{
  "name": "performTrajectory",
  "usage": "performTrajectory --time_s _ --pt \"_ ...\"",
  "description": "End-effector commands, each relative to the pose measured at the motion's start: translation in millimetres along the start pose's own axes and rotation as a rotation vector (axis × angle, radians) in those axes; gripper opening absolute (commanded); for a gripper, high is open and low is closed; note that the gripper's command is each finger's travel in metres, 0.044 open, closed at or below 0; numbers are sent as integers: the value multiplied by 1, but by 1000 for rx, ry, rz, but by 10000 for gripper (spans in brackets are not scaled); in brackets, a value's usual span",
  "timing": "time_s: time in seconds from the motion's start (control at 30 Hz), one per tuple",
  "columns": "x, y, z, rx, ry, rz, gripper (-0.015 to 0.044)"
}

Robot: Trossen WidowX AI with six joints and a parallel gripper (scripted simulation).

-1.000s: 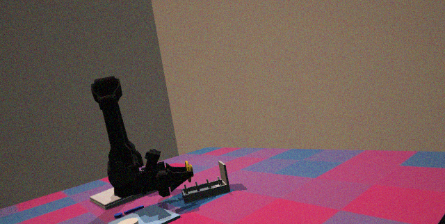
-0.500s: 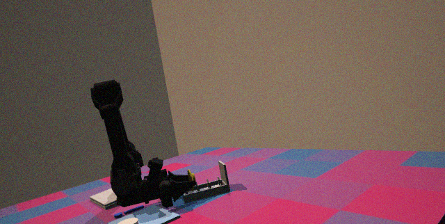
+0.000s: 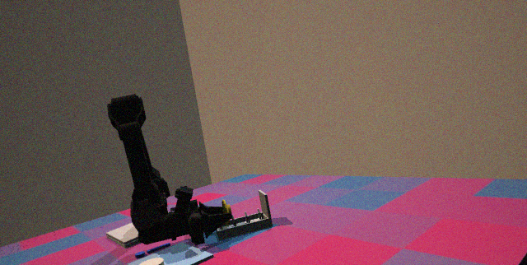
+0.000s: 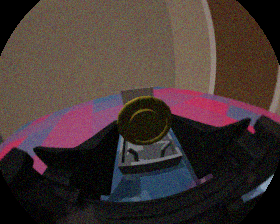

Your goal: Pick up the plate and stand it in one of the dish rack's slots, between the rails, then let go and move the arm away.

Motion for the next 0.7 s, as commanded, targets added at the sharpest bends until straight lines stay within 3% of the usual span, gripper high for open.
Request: performTrajectory --time_s 0.0,0.27,0.67 --pt "0 0 0 0 0 0 184" --pt "0 0 0 0 0 0 394" --pt "-7 0 13 0 3 1 400"
Point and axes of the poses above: the point midway between the two fingers, 35 mm back from their tips, its own y axis back along the fingers, its own x axis across the jaws, z = x × y, the point moved 2 cm from there along y, back along the fingers, and after that the axes turned 12 degrees about y, right-handed, at the moved point
